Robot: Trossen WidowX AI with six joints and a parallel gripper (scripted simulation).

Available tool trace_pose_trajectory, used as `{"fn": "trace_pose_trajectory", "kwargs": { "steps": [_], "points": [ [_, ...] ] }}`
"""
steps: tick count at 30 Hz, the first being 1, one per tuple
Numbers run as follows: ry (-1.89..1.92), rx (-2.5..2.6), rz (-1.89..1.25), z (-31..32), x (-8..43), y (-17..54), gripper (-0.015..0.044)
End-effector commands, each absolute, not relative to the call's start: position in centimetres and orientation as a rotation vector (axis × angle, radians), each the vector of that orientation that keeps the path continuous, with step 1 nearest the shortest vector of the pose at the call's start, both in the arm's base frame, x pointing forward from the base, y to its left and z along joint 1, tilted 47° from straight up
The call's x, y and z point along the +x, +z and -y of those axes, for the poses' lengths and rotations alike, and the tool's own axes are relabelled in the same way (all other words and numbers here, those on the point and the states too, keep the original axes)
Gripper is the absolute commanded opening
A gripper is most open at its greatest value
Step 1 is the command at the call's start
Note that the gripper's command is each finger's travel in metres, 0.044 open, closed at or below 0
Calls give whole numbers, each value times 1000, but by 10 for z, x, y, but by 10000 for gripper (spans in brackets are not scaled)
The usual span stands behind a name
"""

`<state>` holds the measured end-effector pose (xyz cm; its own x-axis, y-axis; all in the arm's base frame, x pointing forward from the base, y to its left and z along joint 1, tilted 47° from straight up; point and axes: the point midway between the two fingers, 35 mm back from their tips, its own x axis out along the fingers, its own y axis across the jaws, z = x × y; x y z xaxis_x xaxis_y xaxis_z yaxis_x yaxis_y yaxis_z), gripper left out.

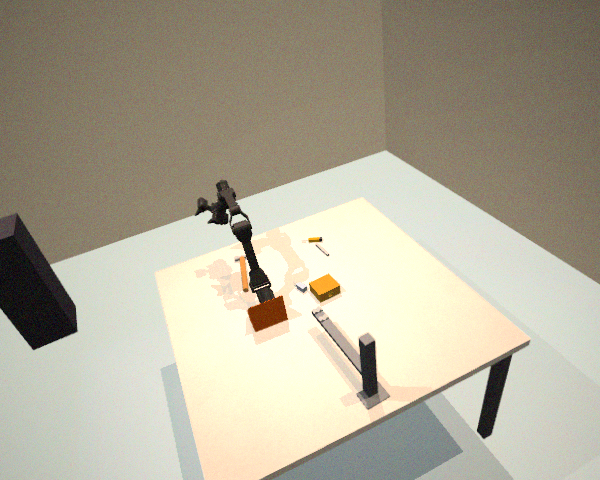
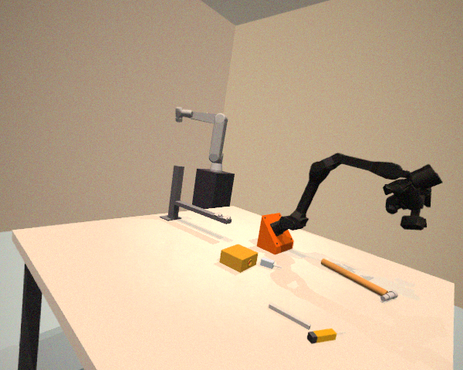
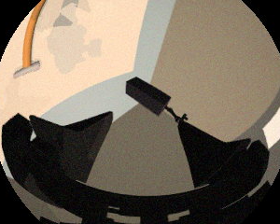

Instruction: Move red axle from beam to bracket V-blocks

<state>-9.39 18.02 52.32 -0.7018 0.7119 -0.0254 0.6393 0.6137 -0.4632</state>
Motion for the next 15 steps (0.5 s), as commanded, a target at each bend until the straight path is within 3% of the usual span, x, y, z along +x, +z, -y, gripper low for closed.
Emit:
{"fn": "trace_pose_trajectory", "kwargs": {
  "steps": [1,7,15],
  "points": [
    [672,-1129,2675,-180,-94,524,426],
    [719,-1149,2642,-178,-91,527,440],
    [1164,-1338,2174,-224,-37,488,440]
  ]
}}
